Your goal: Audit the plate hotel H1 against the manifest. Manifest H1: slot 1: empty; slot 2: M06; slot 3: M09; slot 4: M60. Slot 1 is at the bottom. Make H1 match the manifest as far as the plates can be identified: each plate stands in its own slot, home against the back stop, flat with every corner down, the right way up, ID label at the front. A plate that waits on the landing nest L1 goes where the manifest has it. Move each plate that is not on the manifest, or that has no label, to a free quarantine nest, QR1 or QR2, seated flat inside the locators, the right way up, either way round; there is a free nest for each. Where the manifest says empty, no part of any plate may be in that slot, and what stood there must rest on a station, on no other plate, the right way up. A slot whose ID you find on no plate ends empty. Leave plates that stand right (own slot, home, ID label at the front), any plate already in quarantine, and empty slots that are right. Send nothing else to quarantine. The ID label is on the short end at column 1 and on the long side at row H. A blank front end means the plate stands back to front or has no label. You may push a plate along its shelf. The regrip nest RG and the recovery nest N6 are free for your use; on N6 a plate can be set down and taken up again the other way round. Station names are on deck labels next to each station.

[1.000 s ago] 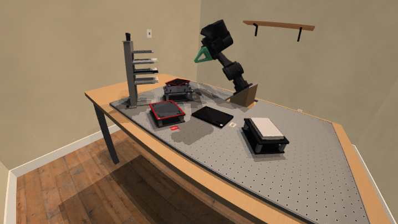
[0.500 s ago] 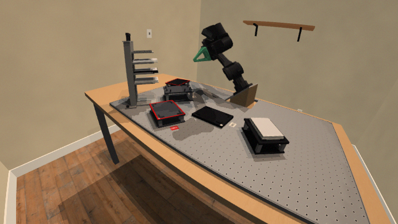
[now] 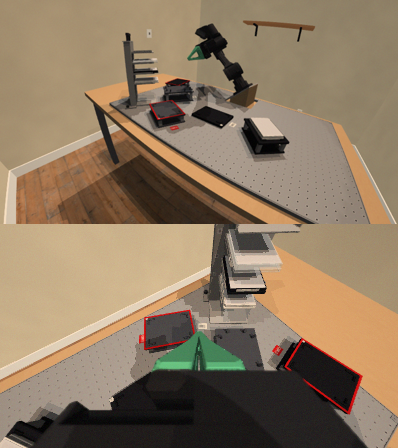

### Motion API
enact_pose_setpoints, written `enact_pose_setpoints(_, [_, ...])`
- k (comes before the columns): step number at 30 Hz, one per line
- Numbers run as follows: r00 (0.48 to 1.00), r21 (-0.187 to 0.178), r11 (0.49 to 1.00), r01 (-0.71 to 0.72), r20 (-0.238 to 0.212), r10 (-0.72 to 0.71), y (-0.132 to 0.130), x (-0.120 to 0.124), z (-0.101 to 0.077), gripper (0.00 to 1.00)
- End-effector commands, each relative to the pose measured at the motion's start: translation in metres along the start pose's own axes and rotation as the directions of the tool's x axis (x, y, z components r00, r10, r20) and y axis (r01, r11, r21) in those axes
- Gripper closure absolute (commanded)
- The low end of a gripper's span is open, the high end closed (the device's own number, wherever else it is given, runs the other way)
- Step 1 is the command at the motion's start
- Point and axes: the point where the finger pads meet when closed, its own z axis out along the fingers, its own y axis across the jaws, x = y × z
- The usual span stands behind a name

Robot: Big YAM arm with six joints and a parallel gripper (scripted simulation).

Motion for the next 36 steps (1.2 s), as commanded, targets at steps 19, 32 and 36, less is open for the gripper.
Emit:
enact_pose_setpoints(19, [1.0, 0.011, 1.0, 0.006, 0.003, -0.006, -0.066, -0.012, 0.007, 1.0])
enact_pose_setpoints(32, [1.0, 0.02, 1.0, -0.012, 0.017, 0.012, -0.119, -0.024, 0.008, 1.0])
enact_pose_setpoints(36, [1.0, 0.015, 1.0, 0.002, 0.009, -0.003, -0.12, -0.017, 0.009, 1.0])
